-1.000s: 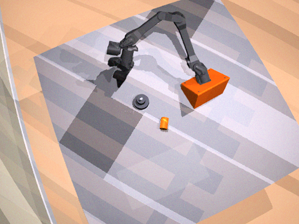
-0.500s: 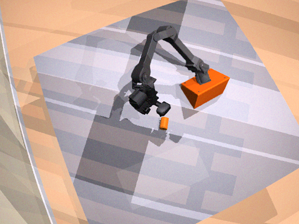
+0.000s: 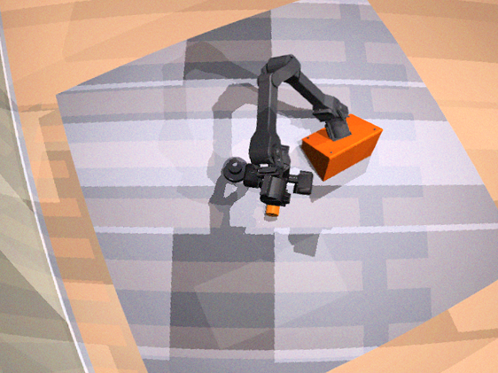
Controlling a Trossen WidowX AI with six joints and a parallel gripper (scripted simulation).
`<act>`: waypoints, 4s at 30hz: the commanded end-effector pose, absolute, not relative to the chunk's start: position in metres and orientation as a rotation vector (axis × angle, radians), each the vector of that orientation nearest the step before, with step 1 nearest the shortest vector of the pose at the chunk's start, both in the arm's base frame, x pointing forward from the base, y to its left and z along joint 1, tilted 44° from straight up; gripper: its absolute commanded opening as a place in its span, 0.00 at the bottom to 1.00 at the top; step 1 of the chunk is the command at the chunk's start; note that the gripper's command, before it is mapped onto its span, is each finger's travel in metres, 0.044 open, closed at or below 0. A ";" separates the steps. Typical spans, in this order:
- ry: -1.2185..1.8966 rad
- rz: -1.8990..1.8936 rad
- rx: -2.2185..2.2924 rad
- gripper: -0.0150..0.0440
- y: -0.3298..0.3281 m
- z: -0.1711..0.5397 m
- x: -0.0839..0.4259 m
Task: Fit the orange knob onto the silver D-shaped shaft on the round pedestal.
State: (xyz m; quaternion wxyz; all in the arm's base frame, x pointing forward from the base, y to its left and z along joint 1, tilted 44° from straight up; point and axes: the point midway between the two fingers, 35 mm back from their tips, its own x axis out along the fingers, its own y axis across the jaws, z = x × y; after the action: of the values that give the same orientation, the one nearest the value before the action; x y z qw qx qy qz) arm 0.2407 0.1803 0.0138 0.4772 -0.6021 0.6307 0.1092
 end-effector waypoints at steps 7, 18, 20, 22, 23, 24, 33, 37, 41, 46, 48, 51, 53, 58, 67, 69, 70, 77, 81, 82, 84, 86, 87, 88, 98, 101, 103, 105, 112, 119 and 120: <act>1.544 0.260 -1.490 1.00 0.107 -0.051 0.264; 1.544 0.258 -1.491 1.00 0.093 -0.071 0.274; 1.544 0.258 -1.491 1.00 0.093 -0.071 0.274; 1.544 0.258 -1.491 1.00 0.093 -0.072 0.274; 1.544 0.258 -1.491 1.00 0.092 -0.073 0.274; 1.544 0.259 -1.491 1.00 0.091 -0.074 0.275; 1.544 0.258 -1.491 1.00 0.081 -0.085 0.278; 1.544 0.258 -1.491 1.00 0.076 -0.090 0.279; 1.544 0.258 -1.492 1.00 0.072 -0.094 0.280; 1.544 0.257 -1.492 1.00 0.066 -0.100 0.281; 1.544 0.256 -1.492 1.00 0.064 -0.102 0.281; 1.545 0.256 -1.493 1.00 0.062 -0.104 0.281; 1.545 0.256 -1.493 0.91 0.062 -0.104 0.281; 1.545 0.256 -1.493 0.69 0.062 -0.104 0.281; 1.545 0.256 -1.493 0.66 0.062 -0.104 0.281; 1.545 0.256 -1.493 0.65 0.062 -0.104 0.281; 1.545 0.256 -1.493 0.64 0.062 -0.104 0.281; 1.545 0.256 -1.493 0.56 0.062 -0.104 0.281; 1.543 0.257 -1.494 0.56 0.063 -0.103 0.281; 1.540 0.262 -1.497 0.56 0.064 -0.103 0.282; 1.537 0.265 -1.500 0.56 0.067 -0.101 0.281; 1.539 0.263 -1.497 0.56 0.069 -0.099 0.281; 1.540 0.262 -1.496 0.56 0.069 -0.098 0.280; 1.541 0.261 -1.495 0.56 0.070 -0.097 0.280; 1.528 0.132 -1.369 0.56 0.073 -0.093 0.279; 1.514 0.051 -1.286 0.56 0.073 -0.093 0.279; 1.503 -0.002 -1.230 0.56 0.073 -0.093 0.279; 1.491 -0.054 -1.174 0.56 0.073 -0.093 0.279; 1.467 -0.143 -1.076 0.56 0.073 -0.093 0.279; 1.440 -0.230 -0.977 0.56 0.073 -0.093 0.279; 1.431 -0.254 -0.949 0.56 0.073 -0.093 0.279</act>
State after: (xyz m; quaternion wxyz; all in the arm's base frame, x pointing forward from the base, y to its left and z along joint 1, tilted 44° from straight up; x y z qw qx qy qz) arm 0.2792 0.0726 -0.0931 0.6277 -0.4463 0.6321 -0.0853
